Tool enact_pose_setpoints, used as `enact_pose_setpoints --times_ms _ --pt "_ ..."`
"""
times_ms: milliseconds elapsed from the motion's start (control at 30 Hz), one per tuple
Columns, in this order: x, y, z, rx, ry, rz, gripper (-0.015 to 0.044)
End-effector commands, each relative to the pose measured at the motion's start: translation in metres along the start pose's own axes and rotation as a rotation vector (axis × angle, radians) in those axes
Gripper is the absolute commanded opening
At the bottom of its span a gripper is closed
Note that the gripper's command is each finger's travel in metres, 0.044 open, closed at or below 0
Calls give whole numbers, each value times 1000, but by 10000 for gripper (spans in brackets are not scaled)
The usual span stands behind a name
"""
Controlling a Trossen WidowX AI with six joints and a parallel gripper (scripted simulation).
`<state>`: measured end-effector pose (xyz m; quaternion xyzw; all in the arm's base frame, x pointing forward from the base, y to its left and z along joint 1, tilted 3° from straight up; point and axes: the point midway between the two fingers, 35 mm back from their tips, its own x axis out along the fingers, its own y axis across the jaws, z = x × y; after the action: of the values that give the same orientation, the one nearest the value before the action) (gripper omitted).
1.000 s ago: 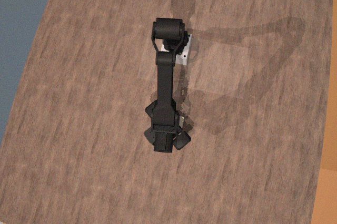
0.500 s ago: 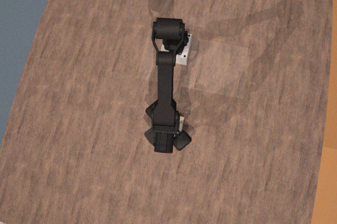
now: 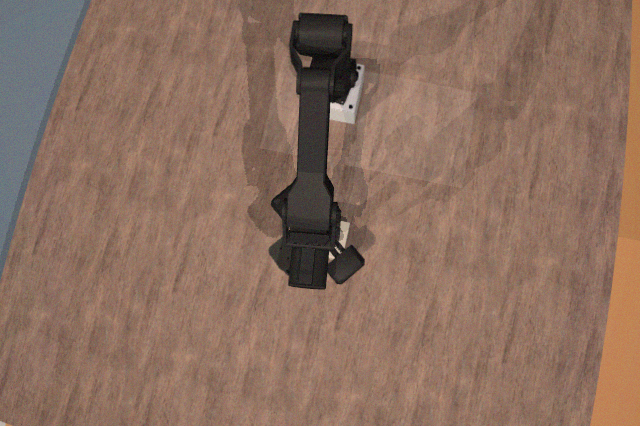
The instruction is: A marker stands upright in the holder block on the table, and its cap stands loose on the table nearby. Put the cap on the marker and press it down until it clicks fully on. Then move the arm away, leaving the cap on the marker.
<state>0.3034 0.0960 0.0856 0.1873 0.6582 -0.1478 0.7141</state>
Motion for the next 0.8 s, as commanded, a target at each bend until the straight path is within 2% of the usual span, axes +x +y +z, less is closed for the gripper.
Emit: enact_pose_setpoints --times_ms 0,267,533,767 --pt "-8 0 -1 -15 2 4 414" --pt "-39 -1 -16 -642 16 -14 204" --pt "-40 -1 -16 -657 16 -14 0" --pt "-40 -1 -16 -657 16 -14 0"
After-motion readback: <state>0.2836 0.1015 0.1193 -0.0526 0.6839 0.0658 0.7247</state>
